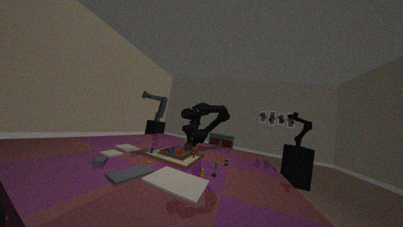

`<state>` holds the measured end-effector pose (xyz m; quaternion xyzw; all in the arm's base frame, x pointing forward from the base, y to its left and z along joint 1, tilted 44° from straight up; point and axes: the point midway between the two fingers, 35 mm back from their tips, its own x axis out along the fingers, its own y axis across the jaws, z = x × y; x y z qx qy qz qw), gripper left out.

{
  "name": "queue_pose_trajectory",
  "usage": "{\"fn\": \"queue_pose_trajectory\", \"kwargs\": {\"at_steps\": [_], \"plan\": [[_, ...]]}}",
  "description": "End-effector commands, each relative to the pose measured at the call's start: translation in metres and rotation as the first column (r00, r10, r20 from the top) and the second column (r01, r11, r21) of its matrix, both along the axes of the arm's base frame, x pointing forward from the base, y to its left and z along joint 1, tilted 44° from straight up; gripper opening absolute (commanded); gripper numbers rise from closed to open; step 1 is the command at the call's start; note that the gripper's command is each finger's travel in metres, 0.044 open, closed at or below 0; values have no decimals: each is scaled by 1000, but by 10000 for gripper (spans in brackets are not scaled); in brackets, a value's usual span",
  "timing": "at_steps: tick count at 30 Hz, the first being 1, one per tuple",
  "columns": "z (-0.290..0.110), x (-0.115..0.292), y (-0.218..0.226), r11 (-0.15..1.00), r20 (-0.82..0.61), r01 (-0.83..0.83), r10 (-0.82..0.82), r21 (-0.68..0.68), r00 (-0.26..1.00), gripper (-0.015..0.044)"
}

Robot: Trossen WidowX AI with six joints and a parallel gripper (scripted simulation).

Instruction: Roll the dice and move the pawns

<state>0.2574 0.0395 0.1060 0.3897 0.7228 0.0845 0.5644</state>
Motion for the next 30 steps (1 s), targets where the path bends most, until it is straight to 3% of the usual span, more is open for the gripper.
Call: {"fn": "queue_pose_trajectory", "kwargs": {"at_steps": [1, 30], "plan": [[16, -13, 29, 980, 165, -195, 186, 41, 969, 200], [-12, -16, 52, 980, 165, -195, 185, 41, 969, 200]]}}
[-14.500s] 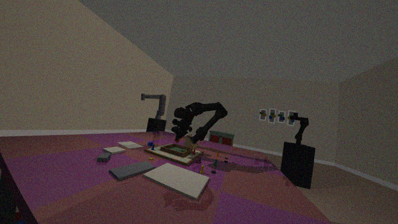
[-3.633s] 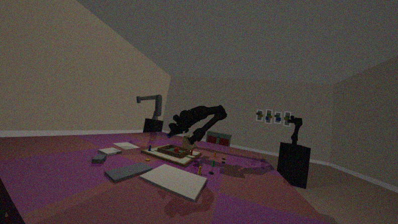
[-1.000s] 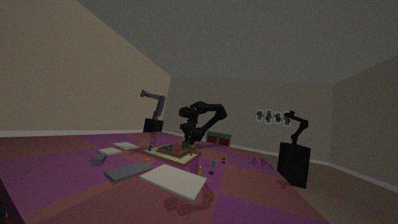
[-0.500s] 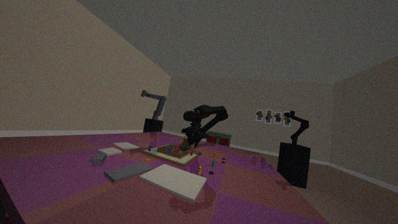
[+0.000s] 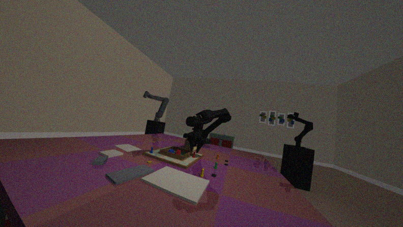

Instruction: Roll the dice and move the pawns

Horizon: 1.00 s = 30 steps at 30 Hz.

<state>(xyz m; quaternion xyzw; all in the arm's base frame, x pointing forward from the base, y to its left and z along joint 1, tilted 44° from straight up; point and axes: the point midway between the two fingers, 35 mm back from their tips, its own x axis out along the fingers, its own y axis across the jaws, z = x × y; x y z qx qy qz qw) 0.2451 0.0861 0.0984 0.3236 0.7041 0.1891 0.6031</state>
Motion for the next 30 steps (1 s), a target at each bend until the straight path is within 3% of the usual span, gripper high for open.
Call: {"fn": "queue_pose_trajectory", "kwargs": {"at_steps": [1, 14, 20, 30], "plan": [[-6, -3, 6, 1000, -9, 0, 0, 7, 1000, 200], [-18, -6, 19, 1000, -9, 0, 0, 9, 1000, 200], [-18, -6, 19, 1000, -9, 0, 0, 9, 1000, 43], [-16, -4, 16, 1000, -8, 1, -1, 8, 1000, 0]]}}
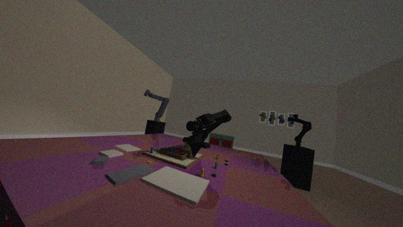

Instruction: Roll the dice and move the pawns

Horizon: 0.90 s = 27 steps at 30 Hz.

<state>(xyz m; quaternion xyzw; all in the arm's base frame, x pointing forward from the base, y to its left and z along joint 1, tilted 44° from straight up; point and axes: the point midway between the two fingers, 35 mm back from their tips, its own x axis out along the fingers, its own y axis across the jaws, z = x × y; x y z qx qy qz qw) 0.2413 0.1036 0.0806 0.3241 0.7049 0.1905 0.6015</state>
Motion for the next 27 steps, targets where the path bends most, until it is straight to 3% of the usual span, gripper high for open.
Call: {"fn": "queue_pose_trajectory", "kwargs": {"at_steps": [1, 22, 27], "plan": [[5, 1, -4, 1000, -4, 5, -5, 3, 1000, 0], [90, 8, -81, 999, 20, 32, -32, -10, 999, 0], [88, 7, -87, 999, 20, 33, -33, -12, 999, 0]]}}
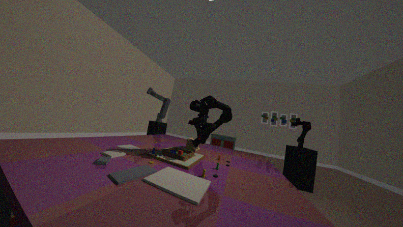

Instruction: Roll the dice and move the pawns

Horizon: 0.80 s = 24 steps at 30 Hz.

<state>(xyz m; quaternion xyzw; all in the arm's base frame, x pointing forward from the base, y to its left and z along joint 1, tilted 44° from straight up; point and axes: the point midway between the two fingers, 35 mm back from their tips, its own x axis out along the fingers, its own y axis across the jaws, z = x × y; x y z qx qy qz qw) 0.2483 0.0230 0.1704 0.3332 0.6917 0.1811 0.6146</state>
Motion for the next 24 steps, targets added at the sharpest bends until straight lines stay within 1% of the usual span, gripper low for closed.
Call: {"fn": "queue_pose_trajectory", "kwargs": {"at_steps": [1, 6, 12, 18, 24], "plan": [[-8, 0, -11, 1000, -5, -5, 5, -9, 1000, 0], [-47, -4, -36, 1000, -11, -6, 6, -23, 1000, 0], [-92, -19, -62, 1000, -20, -12, 11, -29, 1000, 0], [-133, -42, -81, 1000, -28, -21, 20, -23, 999, 0], [-170, -73, -91, 999, -34, -32, 32, -5, 999, 0]]}}
